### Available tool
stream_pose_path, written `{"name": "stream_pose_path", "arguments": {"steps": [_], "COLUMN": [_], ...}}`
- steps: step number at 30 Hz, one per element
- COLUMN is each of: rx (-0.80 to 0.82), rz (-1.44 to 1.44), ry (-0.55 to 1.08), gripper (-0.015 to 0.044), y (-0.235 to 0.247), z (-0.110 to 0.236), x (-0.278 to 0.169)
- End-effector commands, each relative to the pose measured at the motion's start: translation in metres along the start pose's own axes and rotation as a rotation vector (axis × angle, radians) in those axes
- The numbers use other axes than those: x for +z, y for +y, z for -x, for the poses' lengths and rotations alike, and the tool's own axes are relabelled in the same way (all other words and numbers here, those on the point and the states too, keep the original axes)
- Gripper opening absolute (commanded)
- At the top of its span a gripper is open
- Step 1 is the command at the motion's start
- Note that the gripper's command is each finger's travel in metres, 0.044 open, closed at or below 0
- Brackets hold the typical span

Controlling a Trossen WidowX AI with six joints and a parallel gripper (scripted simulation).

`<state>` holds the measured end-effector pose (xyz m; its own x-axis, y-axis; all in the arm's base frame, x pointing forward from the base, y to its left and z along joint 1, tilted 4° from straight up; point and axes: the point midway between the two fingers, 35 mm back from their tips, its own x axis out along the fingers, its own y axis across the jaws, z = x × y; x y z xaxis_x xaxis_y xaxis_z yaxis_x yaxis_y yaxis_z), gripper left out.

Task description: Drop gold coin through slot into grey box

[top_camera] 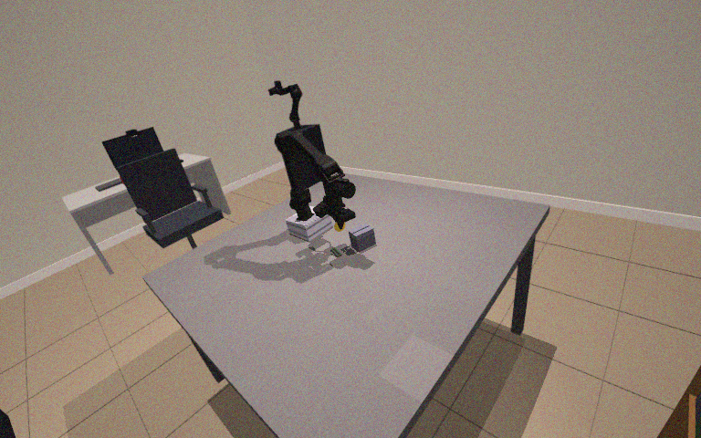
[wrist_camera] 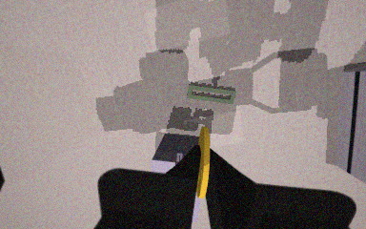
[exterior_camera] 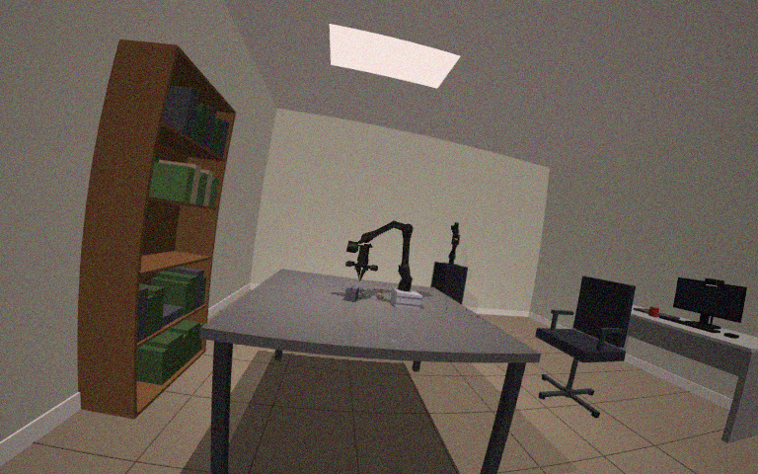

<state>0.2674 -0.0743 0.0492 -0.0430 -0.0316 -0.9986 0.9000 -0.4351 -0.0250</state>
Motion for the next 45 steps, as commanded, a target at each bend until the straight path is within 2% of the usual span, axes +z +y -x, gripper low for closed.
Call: {"name": "stream_pose_path", "arguments": {"steps": [1,28,45], "rx": [0.0,0.0,0.002], "rz": [-0.003,-0.001,0.003], "ry": [0.004,0.01,0.008], "gripper": [0.0,0.0,0.0], "y": [0.004,0.019,0.019], "z": [0.001,0.001,0.0], "x": [-0.01,-0.077,-0.074]}}
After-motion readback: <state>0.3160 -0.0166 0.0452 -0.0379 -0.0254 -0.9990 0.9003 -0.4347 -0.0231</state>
